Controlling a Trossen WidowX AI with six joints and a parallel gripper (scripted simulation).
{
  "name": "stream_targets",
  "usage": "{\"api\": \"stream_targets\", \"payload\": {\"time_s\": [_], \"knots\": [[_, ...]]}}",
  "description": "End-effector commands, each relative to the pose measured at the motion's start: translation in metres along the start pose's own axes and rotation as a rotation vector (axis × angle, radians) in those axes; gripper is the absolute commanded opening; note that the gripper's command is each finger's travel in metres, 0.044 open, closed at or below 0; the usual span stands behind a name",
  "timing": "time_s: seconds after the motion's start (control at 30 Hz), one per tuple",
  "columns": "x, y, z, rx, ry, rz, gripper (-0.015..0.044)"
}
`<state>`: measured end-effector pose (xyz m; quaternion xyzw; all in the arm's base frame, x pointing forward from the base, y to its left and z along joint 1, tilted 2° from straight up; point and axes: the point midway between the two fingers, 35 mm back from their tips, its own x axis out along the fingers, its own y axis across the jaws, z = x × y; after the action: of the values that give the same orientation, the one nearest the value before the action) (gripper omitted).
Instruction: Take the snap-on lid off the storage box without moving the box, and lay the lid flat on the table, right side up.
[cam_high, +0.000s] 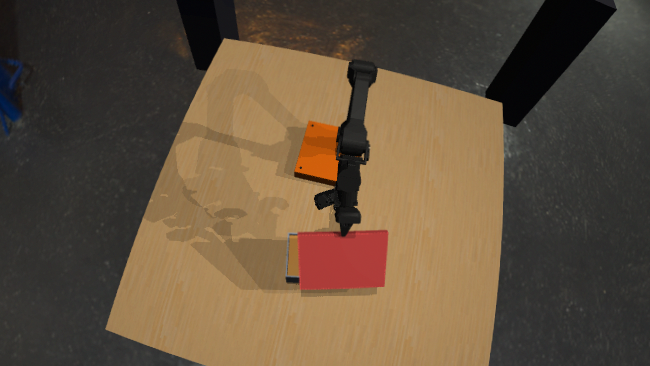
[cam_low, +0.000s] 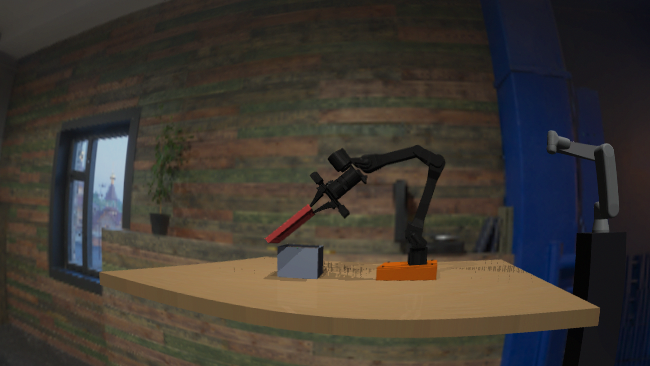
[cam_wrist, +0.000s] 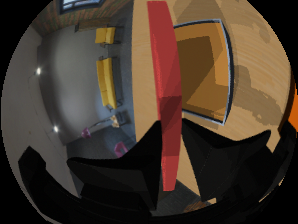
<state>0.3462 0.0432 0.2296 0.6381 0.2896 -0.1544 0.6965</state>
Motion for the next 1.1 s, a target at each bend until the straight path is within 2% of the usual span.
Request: {"api": "stream_targets", "payload": {"time_s": [0.0,1.07], "knots": [[-0.002,-0.001,-0.008,0.004,-0.003,0.006,0.0],[-0.008,-0.006,-0.072,0.009,0.001,0.005,0.0]]}}
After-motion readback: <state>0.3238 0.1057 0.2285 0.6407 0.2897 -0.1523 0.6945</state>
